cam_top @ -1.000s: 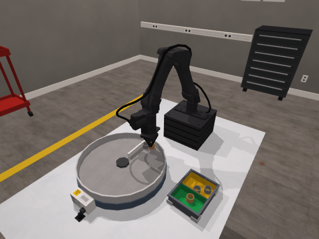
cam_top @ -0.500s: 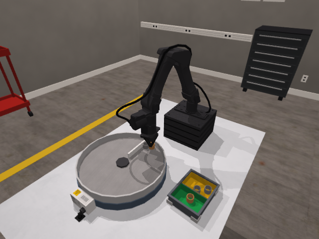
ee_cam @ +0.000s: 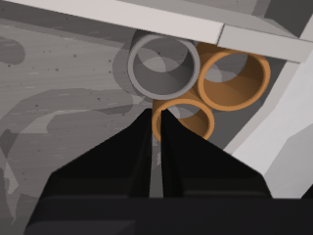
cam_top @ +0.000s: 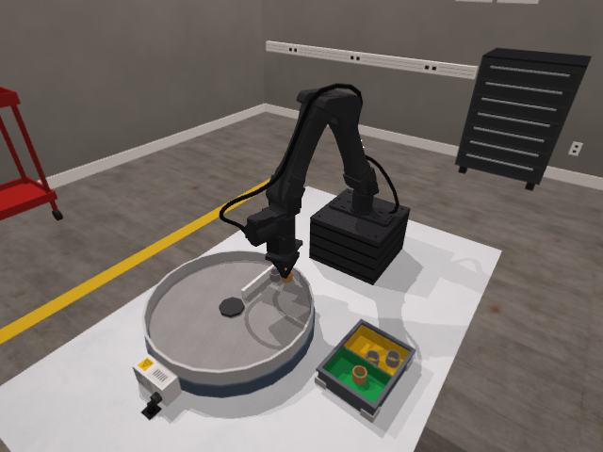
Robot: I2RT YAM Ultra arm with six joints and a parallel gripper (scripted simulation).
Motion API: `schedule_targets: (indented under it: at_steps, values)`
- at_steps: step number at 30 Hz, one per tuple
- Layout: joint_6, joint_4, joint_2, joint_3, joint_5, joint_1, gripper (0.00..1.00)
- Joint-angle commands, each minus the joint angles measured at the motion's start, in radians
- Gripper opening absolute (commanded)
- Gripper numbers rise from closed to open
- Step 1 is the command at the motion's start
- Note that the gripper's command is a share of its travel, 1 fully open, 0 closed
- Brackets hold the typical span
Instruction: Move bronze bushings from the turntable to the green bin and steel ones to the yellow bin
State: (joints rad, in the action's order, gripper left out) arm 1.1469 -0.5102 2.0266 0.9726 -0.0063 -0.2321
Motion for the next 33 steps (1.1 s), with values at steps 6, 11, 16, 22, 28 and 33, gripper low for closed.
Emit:
schedule_targets:
  at_steps: [6, 11, 16, 22, 28, 33]
  values:
    - [-0.003, -0.105, -0.1, 0.045, 0.011, 0.0, 0.0]
    - [-0.003, -0.164, -0.138, 0.066, 0.011, -0.001, 0.0]
    - [-0.004, -0.231, -0.177, 0.094, 0.011, -0.001, 0.0]
    - [-0.004, -0.247, -0.176, 0.098, 0.011, -0.001, 0.0]
    - [-0.004, -0.248, -0.176, 0.096, 0.011, -0.001, 0.0]
    - [-0.004, -0.246, -0.176, 0.096, 0.011, -0.001, 0.0]
